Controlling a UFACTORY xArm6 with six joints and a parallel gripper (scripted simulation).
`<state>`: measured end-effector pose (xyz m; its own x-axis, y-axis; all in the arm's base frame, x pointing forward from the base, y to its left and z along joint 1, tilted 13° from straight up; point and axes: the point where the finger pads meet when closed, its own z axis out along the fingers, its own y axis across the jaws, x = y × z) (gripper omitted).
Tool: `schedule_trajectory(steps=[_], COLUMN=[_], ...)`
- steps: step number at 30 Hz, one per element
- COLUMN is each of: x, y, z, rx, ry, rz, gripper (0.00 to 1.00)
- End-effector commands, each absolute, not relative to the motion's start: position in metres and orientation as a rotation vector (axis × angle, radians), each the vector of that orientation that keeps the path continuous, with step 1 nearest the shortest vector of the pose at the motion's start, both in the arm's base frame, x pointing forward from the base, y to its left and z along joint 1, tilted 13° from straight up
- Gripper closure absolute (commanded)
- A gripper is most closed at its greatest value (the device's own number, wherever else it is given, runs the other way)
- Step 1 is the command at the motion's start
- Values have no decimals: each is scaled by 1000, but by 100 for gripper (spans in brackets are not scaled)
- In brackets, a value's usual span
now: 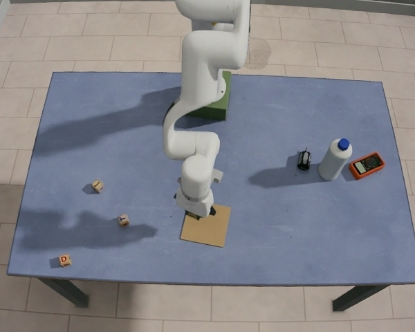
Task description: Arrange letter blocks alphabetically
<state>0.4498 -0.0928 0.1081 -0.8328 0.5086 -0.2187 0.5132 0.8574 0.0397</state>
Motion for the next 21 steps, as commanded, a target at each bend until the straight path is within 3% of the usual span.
schedule_trajectory(steps=[1,12,21], x=[447,433,432], y=[-122,-178,-181], z=[109,109,109], rx=[585,213,197], ry=[2859,2911,2912], rz=[-19,-63,-65], gripper=[72,72,72])
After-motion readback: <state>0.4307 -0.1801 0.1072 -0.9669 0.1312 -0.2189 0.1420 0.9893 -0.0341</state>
